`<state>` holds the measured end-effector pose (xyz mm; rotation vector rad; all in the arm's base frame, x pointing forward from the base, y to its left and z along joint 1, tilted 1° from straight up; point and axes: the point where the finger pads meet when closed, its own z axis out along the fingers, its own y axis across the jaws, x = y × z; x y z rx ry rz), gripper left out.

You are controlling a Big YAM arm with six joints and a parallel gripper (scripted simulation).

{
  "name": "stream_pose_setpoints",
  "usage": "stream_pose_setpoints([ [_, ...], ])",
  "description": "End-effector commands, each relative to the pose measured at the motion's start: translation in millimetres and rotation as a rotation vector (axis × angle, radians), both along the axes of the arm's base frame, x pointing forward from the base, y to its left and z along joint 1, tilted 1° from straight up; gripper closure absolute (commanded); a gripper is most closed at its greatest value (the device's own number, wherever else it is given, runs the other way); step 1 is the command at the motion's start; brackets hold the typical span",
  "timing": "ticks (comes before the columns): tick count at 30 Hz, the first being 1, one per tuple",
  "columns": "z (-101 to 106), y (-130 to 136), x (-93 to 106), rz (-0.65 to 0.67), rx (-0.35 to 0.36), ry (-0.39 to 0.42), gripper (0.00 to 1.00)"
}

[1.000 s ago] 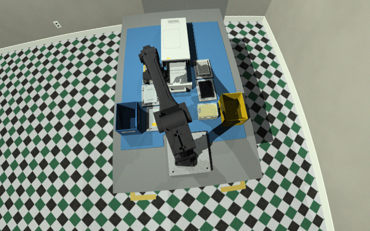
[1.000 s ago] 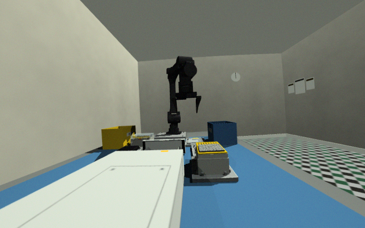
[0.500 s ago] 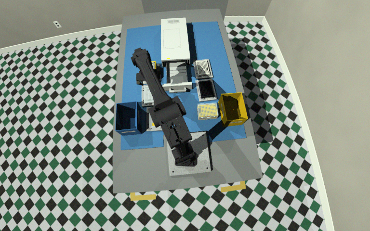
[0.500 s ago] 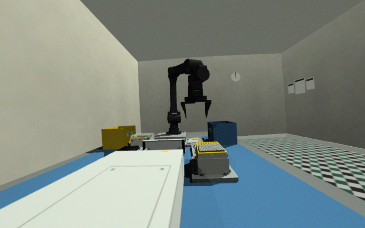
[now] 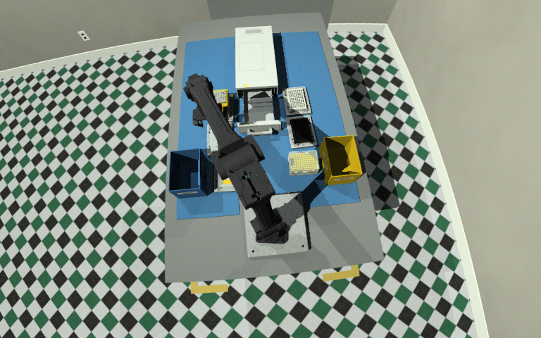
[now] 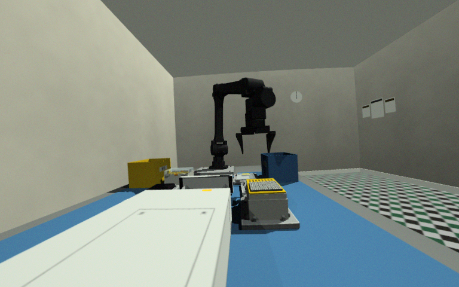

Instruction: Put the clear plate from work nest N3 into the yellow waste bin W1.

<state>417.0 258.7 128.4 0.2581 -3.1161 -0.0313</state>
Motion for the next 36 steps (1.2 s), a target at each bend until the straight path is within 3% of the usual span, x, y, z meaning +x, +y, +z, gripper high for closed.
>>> stream_pose_setpoints([
  [1,12.6,5.6,10.3,-0.010,0.019,-0.030,0.00],
  [3,12.6,5.6,10.3,-0.010,0.019,-0.030,0.00],
  [6,-11.6,0.0,4.6,-0.025,0.001,0.003,0.00],
  [23,-31.6,1.9,2.9,-0.017,0.001,0.003,0.00],
  [26,-23.5,7.6,11.8,-0.017,0.015,-0.020,0.00],
  [28,-35.7,2.3,2.6,-0.017,0.001,0.003,0.00],
  [36,-46.4,3.3,1.6,-0.014,0.001,0.003,0.00],
])
